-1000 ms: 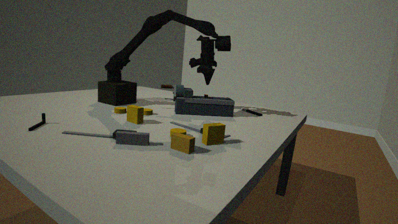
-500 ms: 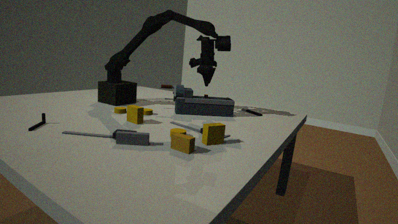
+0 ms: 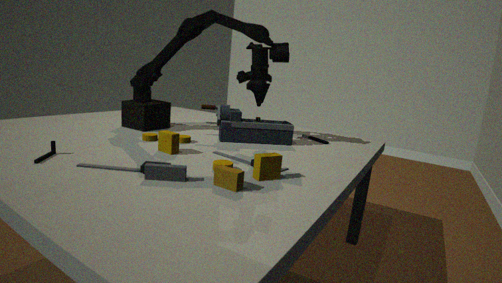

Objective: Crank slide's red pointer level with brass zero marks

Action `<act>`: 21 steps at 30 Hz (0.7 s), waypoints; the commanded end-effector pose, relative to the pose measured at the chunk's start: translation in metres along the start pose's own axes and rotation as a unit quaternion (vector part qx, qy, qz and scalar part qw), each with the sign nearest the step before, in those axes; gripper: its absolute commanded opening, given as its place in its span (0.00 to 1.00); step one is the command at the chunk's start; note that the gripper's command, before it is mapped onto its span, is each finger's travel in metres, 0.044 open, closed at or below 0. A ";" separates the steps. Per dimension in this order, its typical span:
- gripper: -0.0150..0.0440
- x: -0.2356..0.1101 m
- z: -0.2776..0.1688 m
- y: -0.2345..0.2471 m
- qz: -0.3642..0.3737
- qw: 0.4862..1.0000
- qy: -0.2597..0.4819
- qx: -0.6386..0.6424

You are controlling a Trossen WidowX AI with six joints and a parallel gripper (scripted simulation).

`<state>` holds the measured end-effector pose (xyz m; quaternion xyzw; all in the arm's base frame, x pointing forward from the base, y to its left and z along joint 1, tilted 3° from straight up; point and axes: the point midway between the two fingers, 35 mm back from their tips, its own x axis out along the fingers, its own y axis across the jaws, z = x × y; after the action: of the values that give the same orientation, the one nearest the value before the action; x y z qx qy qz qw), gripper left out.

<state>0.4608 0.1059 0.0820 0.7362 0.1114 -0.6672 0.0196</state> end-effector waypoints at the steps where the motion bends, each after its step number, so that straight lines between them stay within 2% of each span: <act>1: 0.51 0.000 0.000 0.000 0.000 1.000 0.000 0.000; 7: 0.25 0.000 0.000 0.000 0.000 1.000 0.000 0.000; 21: 0.25 0.000 0.000 0.000 0.000 1.000 0.000 0.000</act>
<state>0.4609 0.1058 0.0820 0.7363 0.1110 -0.6672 0.0199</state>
